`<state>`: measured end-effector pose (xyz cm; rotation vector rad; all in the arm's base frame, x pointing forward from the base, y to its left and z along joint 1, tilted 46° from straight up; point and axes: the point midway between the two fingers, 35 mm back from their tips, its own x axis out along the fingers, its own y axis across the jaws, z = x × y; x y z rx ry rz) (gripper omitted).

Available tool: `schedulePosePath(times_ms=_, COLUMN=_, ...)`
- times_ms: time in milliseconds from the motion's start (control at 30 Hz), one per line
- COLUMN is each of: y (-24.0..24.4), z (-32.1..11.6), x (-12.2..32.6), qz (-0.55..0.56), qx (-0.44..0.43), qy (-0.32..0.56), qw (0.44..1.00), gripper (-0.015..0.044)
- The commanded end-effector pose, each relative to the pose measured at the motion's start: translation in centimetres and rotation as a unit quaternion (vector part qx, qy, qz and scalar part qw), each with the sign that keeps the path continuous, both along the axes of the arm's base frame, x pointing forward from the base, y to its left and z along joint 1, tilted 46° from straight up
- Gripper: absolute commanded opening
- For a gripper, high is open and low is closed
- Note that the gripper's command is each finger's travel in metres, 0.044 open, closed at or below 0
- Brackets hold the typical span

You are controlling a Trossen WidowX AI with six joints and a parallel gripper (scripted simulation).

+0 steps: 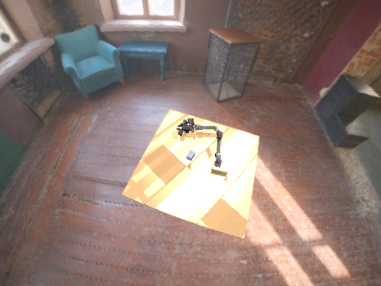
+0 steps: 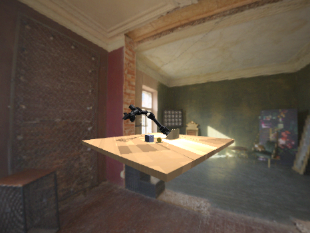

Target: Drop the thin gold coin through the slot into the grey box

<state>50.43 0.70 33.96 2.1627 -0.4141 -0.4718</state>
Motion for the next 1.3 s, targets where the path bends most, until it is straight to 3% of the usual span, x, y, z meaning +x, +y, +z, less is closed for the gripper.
schedulePosePath(times_ms=0, y=3.4, z=-6.1, x=0.1, qz=0.04, qx=-0.038, qy=0.123, qw=0.991, gripper=0.0161)
schedulePosePath(times_ms=200, y=7.7, z=-14.9, x=-2.2, qz=0.096, qx=-0.103, qy=0.306, qw=0.942, gripper=0.0161)
schedulePosePath(times_ms=400, y=10.7, z=-22.5, x=-7.1, qz=0.146, qx=-0.181, qy=0.482, qw=0.844, gripper=0.0161)
schedulePosePath(times_ms=600, y=12.2, z=-27.9, x=-14.4, qz=0.184, qx=-0.278, qy=0.654, qw=0.679, gripper=0.0161)
schedulePosePath(times_ms=767, y=12.3, z=-29.4, x=-19.7, qz=0.193, qx=-0.346, qy=0.751, qw=0.527, gripper=0.0161)
schedulePosePath(times_ms=1100, y=12.7, z=-29.8, x=-20.2, qz=0.193, qx=-0.349, qy=0.754, qw=0.521, gripper=0.0161)
schedulePosePath(times_ms=1267, y=10.3, z=-32.1, x=-20.2, qz=0.193, qx=-0.349, qy=0.754, qw=0.522, gripper=0.0161)
